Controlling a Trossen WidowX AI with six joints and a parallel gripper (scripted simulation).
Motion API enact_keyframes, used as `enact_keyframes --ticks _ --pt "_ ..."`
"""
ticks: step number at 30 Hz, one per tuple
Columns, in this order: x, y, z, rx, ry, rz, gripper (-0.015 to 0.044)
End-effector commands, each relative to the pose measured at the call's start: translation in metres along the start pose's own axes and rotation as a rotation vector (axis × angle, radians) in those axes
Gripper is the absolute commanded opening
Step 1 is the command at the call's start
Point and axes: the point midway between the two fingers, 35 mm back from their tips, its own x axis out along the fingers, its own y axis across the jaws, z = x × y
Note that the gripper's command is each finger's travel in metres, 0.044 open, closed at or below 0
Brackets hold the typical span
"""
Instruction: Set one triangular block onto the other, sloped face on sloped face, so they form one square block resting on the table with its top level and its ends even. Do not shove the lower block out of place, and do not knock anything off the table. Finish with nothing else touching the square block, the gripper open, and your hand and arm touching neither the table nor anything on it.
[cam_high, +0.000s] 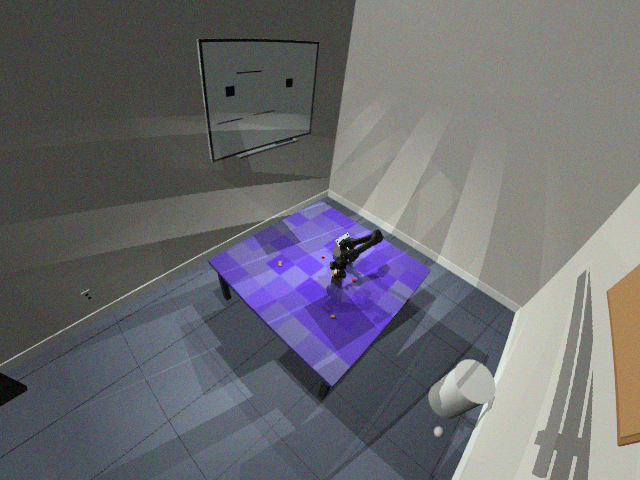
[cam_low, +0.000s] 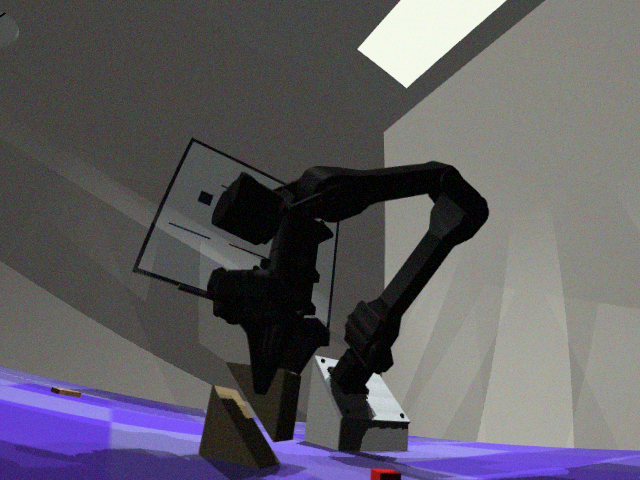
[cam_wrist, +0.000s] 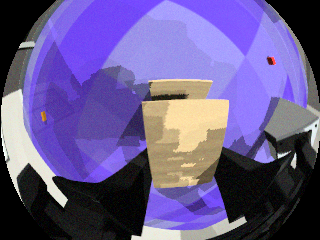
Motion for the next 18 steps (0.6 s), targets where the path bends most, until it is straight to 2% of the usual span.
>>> enact_keyframes --ticks 1,18 --pt "0.0014 -0.0005 0.0004 0.007 0.006 0.001 0.0000" --pt "0.0022 -0.0005 0.0006 0.012 0.009 0.002 0.0000"
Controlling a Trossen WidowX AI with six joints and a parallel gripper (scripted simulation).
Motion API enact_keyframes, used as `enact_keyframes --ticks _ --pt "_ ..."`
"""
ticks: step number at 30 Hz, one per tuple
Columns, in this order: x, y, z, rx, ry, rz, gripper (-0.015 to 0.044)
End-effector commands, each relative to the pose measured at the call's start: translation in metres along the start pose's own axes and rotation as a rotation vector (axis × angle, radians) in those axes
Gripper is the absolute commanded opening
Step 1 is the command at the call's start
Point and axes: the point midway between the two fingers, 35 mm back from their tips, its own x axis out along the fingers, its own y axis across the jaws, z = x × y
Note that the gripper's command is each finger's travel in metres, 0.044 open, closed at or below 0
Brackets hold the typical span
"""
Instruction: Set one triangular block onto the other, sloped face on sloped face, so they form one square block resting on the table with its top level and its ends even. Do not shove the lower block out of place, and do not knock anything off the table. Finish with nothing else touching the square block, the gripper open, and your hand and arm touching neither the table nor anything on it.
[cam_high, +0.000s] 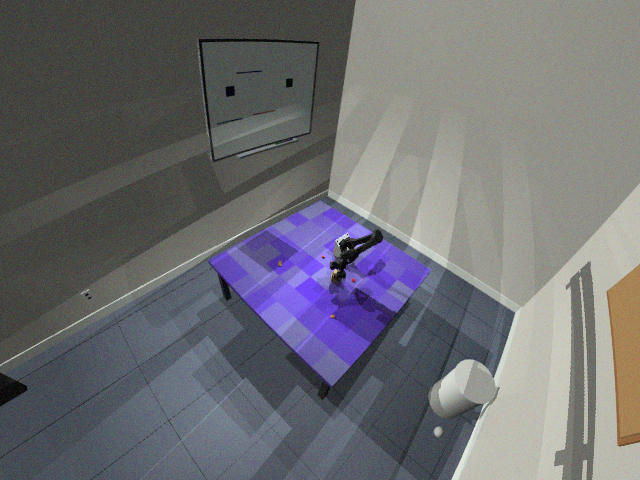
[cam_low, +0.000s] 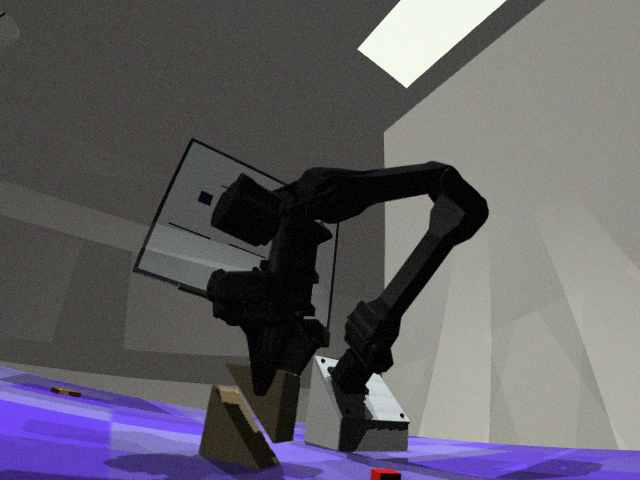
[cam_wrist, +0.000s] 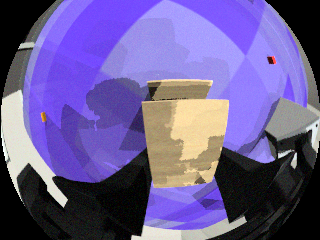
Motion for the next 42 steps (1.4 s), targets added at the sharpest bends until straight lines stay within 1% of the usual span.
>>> enact_keyframes --ticks 1,42 --pt "0.001 0.000 0.000 0.006 0.005 0.000 0.0000" --pt "0.023 0.000 0.008 0.006 0.006 0.002 0.0000"
